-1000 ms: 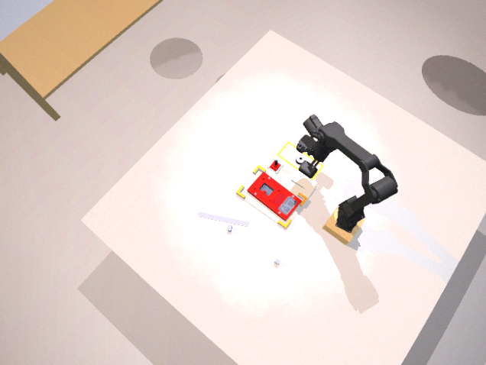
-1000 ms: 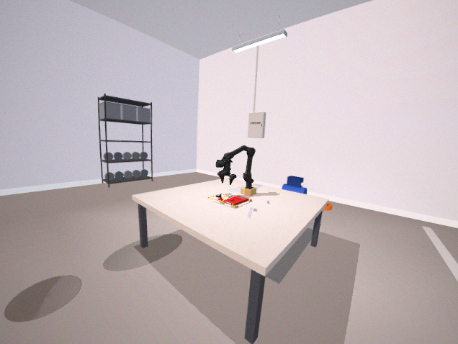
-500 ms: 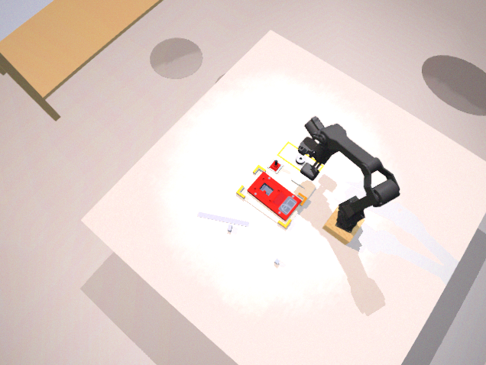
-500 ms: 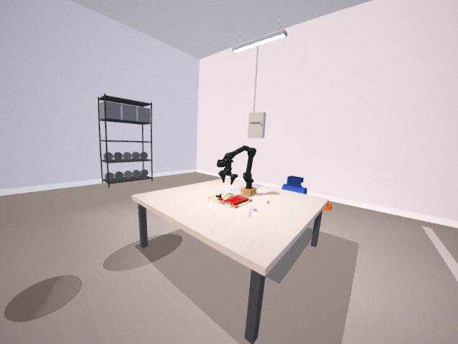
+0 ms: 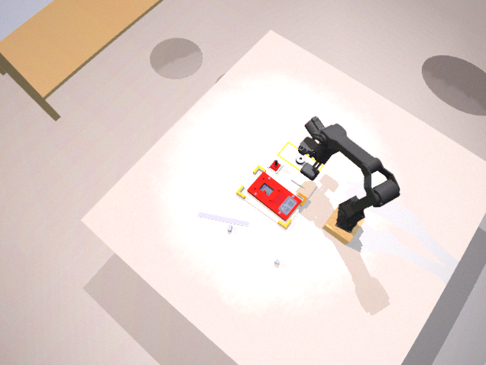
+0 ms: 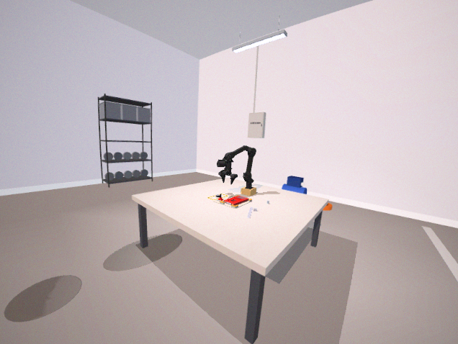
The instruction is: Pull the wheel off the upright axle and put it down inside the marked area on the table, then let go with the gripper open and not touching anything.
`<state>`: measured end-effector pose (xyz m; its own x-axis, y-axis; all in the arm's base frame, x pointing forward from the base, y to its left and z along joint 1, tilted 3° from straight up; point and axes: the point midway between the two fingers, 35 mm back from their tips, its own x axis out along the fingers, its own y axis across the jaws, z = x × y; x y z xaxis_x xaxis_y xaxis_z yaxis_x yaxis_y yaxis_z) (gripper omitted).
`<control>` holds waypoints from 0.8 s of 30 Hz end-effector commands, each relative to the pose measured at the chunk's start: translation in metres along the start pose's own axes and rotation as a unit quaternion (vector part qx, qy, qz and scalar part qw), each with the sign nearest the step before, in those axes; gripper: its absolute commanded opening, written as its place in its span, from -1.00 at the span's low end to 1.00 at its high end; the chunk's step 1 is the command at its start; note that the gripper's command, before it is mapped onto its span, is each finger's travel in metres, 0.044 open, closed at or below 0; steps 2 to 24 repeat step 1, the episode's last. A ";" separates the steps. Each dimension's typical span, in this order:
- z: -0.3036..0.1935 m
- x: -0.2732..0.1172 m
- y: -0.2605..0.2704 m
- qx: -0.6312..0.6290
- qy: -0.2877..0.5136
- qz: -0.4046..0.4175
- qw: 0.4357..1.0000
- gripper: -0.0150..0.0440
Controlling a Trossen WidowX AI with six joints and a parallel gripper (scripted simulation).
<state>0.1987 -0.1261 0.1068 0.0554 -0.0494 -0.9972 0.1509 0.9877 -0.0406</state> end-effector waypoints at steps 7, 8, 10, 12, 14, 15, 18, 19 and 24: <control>0.000 0.000 0.001 -0.001 -0.001 0.001 1.000 1.00; 0.000 0.000 0.001 -0.001 -0.001 0.001 1.000 1.00; 0.000 0.000 0.001 -0.001 -0.001 0.001 1.000 1.00; 0.000 0.000 0.001 -0.001 -0.001 0.001 1.000 1.00; 0.000 0.000 0.001 -0.001 -0.001 0.001 1.000 1.00; 0.000 0.000 0.001 -0.001 -0.001 0.001 1.000 1.00; 0.000 0.000 0.001 -0.001 -0.001 0.001 1.000 1.00; 0.000 0.000 0.001 -0.001 -0.001 0.001 1.000 1.00; 0.000 0.000 0.001 -0.001 -0.001 0.001 1.000 1.00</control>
